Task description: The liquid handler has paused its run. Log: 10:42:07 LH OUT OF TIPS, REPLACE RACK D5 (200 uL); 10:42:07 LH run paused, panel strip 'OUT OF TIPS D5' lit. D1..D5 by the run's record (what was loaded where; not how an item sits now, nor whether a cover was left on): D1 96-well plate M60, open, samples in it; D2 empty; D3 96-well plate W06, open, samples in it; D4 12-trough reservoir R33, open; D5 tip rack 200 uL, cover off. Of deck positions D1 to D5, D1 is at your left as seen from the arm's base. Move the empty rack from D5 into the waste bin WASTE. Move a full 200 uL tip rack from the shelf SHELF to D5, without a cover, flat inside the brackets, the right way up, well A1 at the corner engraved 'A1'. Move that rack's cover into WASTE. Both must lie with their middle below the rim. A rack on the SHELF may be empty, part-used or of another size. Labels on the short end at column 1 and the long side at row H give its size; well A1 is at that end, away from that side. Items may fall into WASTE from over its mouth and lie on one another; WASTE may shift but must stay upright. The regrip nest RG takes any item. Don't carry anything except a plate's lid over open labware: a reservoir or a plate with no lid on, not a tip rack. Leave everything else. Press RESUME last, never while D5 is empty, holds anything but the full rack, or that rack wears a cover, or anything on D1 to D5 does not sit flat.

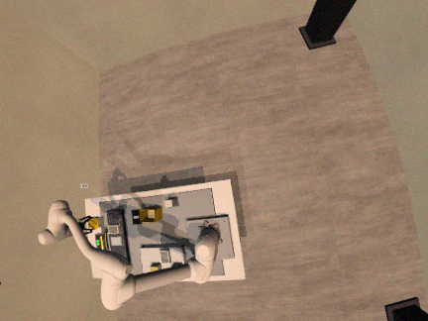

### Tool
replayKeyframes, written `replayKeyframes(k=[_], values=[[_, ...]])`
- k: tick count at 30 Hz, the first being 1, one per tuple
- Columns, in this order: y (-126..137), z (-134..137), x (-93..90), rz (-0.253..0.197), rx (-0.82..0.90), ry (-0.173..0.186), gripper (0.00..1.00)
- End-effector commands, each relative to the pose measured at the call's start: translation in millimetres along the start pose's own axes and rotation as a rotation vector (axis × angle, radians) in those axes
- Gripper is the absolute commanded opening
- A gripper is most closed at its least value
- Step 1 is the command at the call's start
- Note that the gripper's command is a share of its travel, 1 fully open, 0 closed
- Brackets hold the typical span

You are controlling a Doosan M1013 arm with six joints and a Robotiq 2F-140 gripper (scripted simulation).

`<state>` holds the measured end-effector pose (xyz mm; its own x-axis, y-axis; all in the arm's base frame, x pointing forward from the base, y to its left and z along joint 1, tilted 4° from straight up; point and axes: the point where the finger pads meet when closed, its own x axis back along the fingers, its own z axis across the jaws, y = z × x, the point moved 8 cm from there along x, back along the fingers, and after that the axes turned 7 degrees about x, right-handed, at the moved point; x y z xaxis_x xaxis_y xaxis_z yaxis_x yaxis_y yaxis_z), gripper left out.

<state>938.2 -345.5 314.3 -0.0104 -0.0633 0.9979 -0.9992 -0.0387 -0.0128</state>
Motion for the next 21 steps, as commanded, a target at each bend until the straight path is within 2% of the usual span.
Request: replayKeyframes(k=[1,21], values=[[15.5,-1.9,-0.2,0.001,0.0,0.0,0.0],[104.7,-13.4,-0.3,0.001,0.0,0.0,0.0]])
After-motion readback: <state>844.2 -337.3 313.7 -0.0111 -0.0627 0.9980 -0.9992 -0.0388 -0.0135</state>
